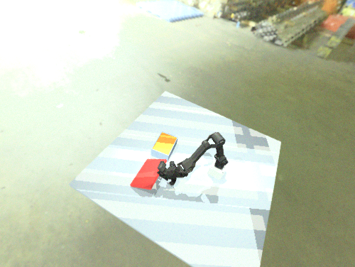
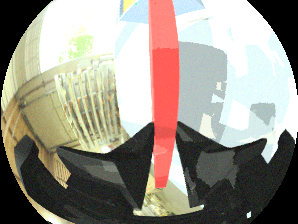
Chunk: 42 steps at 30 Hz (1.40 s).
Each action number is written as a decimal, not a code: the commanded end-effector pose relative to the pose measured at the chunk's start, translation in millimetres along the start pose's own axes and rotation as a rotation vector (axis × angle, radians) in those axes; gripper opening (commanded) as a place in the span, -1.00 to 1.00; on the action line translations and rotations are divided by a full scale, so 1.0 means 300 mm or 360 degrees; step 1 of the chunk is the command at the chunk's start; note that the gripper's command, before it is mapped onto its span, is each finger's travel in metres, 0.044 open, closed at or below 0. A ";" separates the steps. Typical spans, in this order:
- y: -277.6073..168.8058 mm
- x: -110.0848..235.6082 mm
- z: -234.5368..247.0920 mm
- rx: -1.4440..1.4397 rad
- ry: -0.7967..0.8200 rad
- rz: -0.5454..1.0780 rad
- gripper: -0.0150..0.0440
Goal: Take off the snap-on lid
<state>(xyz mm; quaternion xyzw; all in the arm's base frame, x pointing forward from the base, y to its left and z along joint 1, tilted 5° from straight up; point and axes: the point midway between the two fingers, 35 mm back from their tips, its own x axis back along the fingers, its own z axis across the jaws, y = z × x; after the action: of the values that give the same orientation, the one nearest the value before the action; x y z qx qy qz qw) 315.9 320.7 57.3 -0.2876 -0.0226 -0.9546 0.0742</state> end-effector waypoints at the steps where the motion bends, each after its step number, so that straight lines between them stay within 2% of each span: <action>1: 0.017 -0.029 -0.053 0.0036 -0.0050 -0.0022 -0.49; 42: 0.021 -0.096 -0.140 0.0036 -0.0050 -0.0023 -0.49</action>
<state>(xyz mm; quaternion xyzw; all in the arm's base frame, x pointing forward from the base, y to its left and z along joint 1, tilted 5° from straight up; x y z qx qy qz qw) 318.6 318.1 19.1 -0.2910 -0.0273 -0.9537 0.0708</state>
